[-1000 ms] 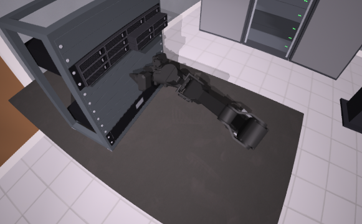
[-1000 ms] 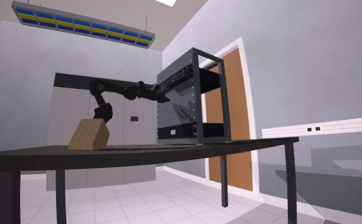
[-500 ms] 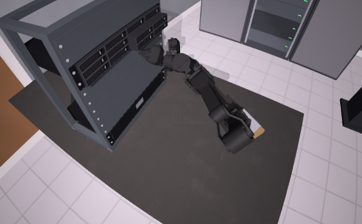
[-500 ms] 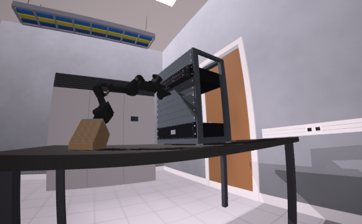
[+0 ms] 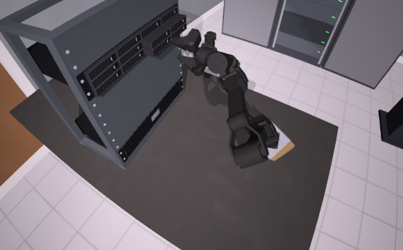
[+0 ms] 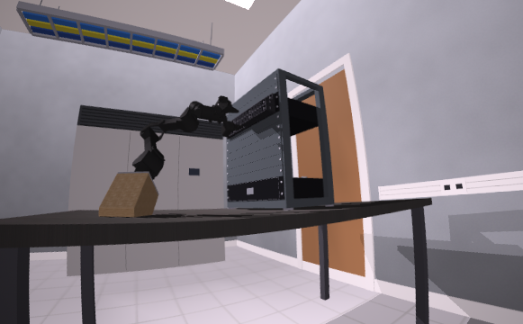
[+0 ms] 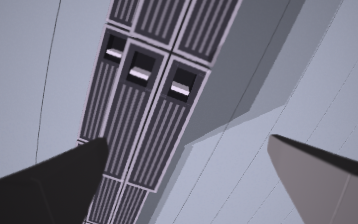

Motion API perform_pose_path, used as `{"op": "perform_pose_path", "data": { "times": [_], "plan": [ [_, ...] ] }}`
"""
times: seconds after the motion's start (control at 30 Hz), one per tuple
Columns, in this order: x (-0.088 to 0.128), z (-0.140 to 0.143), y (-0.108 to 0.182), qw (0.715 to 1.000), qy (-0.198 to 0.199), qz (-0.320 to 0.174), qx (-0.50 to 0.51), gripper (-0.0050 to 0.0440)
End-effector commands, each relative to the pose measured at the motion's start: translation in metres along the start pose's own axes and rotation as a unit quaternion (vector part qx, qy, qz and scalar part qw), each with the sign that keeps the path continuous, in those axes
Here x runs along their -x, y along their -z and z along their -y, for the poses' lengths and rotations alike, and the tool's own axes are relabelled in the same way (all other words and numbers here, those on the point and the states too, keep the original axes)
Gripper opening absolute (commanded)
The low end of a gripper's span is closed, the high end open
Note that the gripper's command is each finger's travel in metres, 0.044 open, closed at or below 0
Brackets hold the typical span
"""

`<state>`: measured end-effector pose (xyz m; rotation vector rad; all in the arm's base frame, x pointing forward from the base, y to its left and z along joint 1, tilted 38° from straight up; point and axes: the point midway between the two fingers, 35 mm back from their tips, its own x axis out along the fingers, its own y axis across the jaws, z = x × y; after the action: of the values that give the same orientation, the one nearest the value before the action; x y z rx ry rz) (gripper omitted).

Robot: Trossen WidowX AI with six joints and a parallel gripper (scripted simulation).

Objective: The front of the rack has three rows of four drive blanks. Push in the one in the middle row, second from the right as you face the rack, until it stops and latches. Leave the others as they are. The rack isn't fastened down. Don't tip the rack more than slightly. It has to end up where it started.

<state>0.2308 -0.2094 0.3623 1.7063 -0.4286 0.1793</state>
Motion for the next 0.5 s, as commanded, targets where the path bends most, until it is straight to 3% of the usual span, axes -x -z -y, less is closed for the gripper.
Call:
{"op": "perform_pose_path", "data": {
  "times": [0.0,0.47],
  "plan": [
    [0.012,-0.004,-0.012,0.999,-0.003,-0.005,-0.05,0.044],
    [0.039,-0.011,-0.033,0.989,0.007,0.01,-0.148,0.044]
  ]
}}
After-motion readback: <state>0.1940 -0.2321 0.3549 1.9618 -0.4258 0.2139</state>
